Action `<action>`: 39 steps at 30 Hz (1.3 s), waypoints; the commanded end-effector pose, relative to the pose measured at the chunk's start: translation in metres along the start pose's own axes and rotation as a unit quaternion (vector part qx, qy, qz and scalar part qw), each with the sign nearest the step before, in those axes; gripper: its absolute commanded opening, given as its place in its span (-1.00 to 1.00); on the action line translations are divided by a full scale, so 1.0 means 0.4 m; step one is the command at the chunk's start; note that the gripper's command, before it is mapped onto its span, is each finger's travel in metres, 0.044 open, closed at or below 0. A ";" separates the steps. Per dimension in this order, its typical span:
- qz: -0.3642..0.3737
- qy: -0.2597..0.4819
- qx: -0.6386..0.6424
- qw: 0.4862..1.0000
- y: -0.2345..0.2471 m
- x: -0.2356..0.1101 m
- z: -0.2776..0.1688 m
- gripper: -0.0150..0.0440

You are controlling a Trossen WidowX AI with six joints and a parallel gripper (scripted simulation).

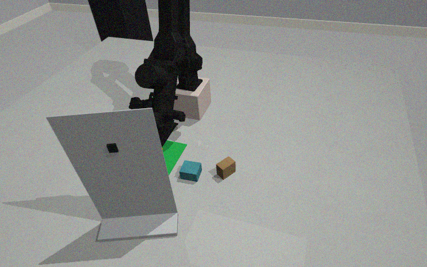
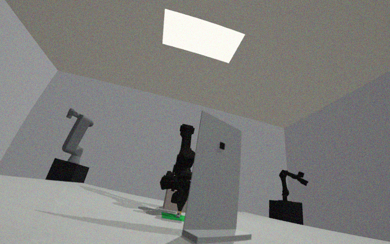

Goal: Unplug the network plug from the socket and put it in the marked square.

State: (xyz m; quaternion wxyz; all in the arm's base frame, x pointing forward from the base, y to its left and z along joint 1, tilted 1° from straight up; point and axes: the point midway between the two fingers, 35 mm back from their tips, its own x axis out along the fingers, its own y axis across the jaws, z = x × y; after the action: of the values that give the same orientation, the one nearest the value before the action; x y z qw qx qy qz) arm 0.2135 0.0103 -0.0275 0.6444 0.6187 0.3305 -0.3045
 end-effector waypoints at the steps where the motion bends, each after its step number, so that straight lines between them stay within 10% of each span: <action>1: 0.000 -0.001 0.000 1.000 0.001 -0.005 0.001 0.04; 39: 0.000 -0.001 0.000 1.000 0.024 -0.045 0.001 0.04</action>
State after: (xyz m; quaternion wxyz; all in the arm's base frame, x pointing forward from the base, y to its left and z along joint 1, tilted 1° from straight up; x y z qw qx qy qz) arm 0.2079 0.0106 -0.0125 0.6443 0.6175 0.3327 -0.3048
